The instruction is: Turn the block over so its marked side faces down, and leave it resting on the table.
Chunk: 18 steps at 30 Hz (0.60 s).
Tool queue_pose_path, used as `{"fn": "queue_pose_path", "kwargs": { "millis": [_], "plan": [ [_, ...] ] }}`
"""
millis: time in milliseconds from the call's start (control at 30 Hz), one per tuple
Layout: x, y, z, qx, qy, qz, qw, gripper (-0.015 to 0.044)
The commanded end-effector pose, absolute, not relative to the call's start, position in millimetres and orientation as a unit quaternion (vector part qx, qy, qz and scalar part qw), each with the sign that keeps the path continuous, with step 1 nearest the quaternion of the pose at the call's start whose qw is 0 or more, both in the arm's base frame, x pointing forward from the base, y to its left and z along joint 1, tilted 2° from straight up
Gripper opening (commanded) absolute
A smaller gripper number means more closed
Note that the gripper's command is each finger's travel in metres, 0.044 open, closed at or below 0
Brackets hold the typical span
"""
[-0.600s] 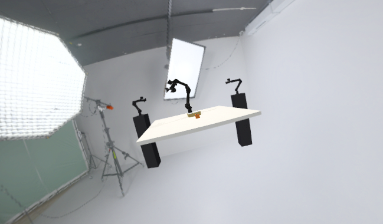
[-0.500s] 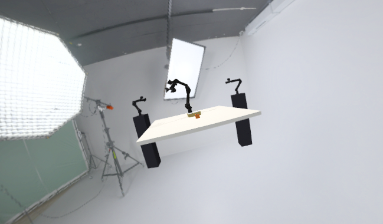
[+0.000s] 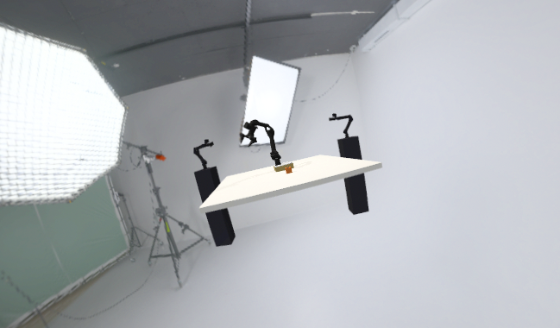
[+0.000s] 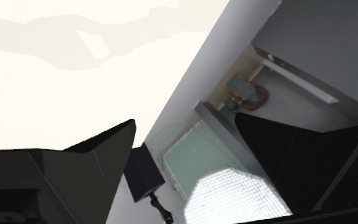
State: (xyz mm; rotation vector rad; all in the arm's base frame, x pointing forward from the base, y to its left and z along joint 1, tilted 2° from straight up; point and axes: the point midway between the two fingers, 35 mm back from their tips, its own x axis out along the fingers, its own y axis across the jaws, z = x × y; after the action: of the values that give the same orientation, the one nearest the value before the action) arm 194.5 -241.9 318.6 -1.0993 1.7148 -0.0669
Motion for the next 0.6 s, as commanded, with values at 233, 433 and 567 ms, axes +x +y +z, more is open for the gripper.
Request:
{"fn": "queue_pose_path", "kwargs": {
  "millis": [233, 433, 567],
  "plan": [
    [320.3, -133.4, 231.5, -0.345, 0.64, 0.009, 0.687, 0.044],
    [353.4, -51.8, 183.2, -0.244, 0.639, 0.036, 0.729, 0.044],
    [360.5, 6.3, 151.9, -0.174, 0.653, 0.05, 0.736, 0.044]
  ]
}}
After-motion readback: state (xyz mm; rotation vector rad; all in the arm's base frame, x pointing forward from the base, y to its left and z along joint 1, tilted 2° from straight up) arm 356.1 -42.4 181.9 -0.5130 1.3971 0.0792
